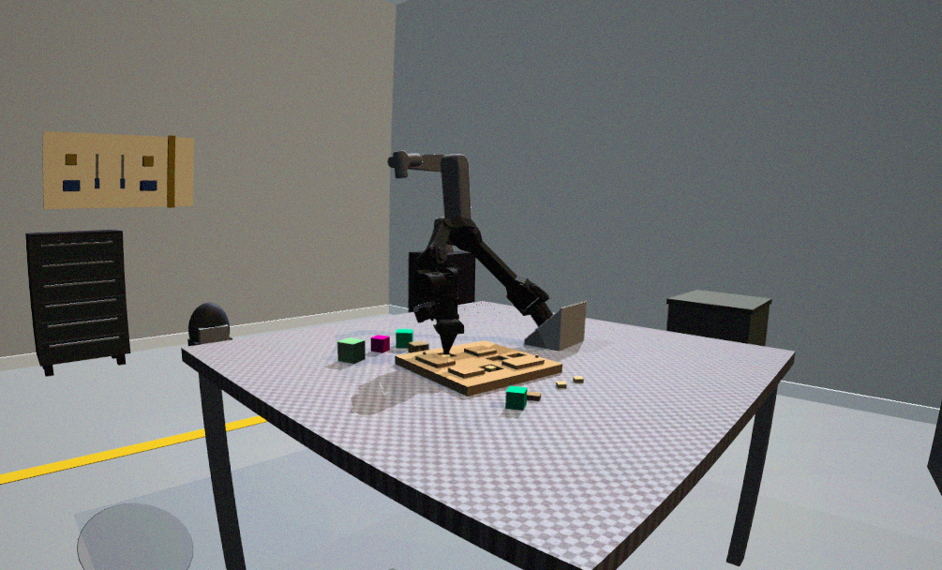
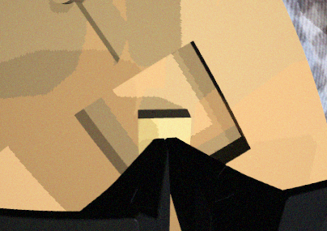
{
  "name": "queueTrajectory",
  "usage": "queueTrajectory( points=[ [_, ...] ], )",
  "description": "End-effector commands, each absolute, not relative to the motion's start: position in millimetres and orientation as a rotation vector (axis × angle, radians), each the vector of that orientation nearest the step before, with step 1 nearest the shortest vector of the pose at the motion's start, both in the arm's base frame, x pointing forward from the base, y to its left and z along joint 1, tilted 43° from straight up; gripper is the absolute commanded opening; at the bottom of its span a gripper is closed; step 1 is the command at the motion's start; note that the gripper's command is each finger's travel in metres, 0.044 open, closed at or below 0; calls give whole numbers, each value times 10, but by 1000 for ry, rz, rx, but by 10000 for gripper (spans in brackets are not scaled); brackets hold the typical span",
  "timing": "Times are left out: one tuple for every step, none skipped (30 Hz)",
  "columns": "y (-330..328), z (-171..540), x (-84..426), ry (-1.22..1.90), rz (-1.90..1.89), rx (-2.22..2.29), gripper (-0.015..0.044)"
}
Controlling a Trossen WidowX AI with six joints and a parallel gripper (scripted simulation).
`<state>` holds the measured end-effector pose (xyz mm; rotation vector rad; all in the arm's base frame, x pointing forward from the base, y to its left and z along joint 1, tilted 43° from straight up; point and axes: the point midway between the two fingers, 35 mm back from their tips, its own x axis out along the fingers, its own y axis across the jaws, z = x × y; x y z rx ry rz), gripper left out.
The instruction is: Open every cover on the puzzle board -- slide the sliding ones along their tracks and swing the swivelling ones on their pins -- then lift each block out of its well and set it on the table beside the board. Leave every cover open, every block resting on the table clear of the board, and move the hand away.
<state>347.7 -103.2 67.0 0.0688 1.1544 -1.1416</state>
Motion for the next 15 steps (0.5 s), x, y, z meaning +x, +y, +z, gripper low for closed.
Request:
queueTrajectory(
  points=[
    [-1007, 711, 3489, 1546, -575, -587, 0],
    [-1031, 670, 3477, 1193, -1101, 16, 0],
    [-1031, 670, 3477, 1210, -1082, -9, 0],
    [-1032, 670, 3477, 1236, -1053, -46, 0],
    [-1033, 669, 3477, 1268, -1014, -94, 0],
    [-1034, 669, 3477, 1308, -965, -154, 0],
    [-1035, 668, 3477, 1352, -905, -224, 0],
    [-1036, 667, 3478, 1398, -840, -299, 0],
    [-1037, 667, 3478, 1441, -773, -375, 0],
    [-1038, 666, 3478, 1482, -704, -450, 0],
    [-1039, 665, 3479, 1521, -632, -526, 0],
    [-1040, 664, 3479, 1558, -560, -601, 0],
    [-1042, 664, 3479, 1592, -485, -675, 0],
    [-1043, 663, 3479, 1624, -409, -750, 0],
    [-1044, 662, 3480, 1653, -331, -824, 0]
  ],
)
